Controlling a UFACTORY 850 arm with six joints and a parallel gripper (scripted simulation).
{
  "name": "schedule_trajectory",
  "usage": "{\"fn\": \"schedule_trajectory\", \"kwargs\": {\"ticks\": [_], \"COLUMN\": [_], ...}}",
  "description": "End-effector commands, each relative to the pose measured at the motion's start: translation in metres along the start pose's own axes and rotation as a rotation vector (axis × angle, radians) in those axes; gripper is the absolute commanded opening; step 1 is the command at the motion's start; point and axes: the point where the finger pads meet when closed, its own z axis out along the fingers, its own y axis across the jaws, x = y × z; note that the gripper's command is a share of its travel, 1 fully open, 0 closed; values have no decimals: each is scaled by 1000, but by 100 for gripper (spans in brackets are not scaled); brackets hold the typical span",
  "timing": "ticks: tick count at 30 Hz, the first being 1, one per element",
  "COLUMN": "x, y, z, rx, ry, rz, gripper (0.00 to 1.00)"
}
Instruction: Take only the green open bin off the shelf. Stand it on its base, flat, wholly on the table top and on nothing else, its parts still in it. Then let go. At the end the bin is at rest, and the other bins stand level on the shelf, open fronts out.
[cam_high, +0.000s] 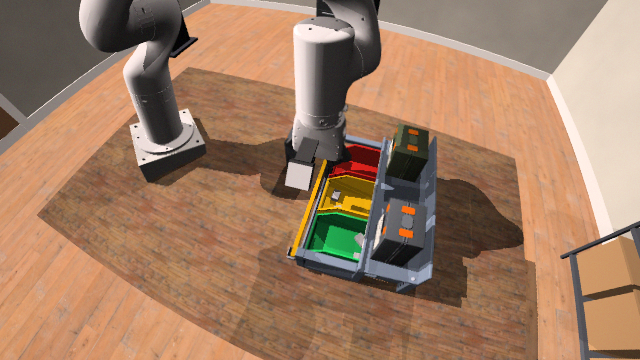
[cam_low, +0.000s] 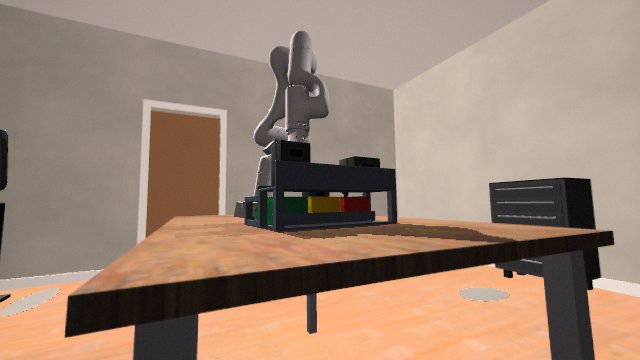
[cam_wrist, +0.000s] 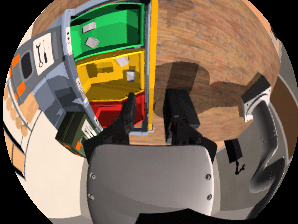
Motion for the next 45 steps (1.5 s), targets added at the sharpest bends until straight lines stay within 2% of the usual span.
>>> {"fn": "schedule_trajectory", "kwargs": {"ticks": [1,5,17,22,45], "x": [0,-1,-1,-2,-2], "y": [-1,0,0,1,1], "z": [5,29,29,74,70], "rx": [2,2,2,2,2], "ry": [0,0,0,0,0], "rz": [0,0,0,0,0], "gripper": [47,47,47,47,47]}}
